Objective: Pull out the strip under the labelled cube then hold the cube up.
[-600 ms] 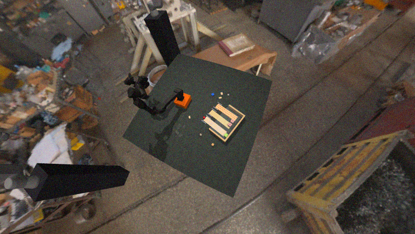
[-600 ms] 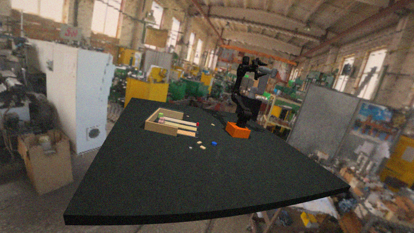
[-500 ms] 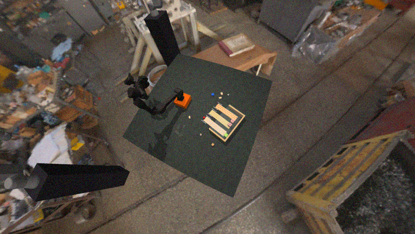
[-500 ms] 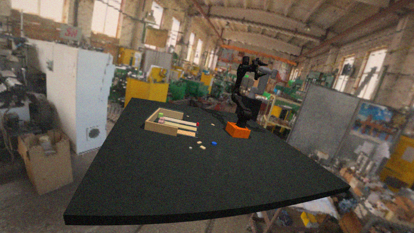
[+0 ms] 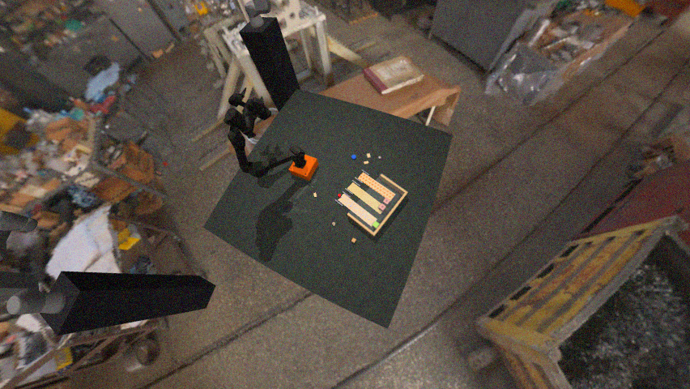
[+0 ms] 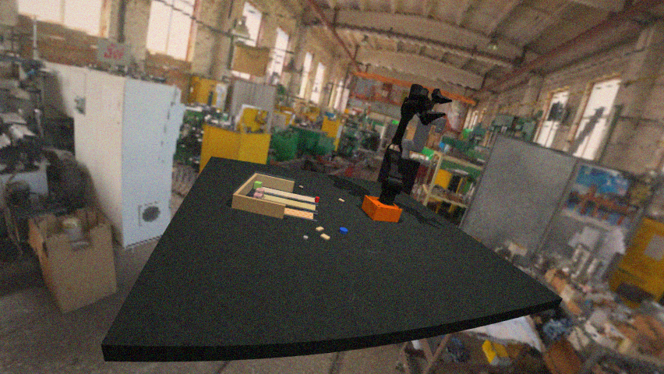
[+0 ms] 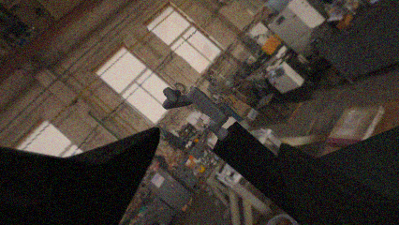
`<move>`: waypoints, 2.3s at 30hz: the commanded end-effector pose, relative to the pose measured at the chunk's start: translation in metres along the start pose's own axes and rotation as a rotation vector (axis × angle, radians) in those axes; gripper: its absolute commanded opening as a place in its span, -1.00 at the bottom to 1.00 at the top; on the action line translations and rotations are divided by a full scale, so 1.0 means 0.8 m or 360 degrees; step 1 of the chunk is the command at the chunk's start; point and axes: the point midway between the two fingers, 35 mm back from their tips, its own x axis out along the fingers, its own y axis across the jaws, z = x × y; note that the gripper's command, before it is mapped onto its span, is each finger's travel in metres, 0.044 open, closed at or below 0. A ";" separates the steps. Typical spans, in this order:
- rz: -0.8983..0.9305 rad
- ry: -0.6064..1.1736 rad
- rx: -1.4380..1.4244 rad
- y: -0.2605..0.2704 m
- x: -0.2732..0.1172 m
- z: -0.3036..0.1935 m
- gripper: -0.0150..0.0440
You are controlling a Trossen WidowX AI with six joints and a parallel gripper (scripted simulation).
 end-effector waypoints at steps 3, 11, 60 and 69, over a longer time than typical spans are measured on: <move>-0.0387 -0.0344 -0.0168 -0.087 0.059 0.088 0.86; -0.0947 -0.0705 -0.0361 -0.217 0.059 0.193 0.86; -0.3097 -0.0856 -0.0099 -0.577 -0.321 0.189 0.60; -0.2990 -0.0561 0.0661 -0.642 -0.342 0.199 -0.20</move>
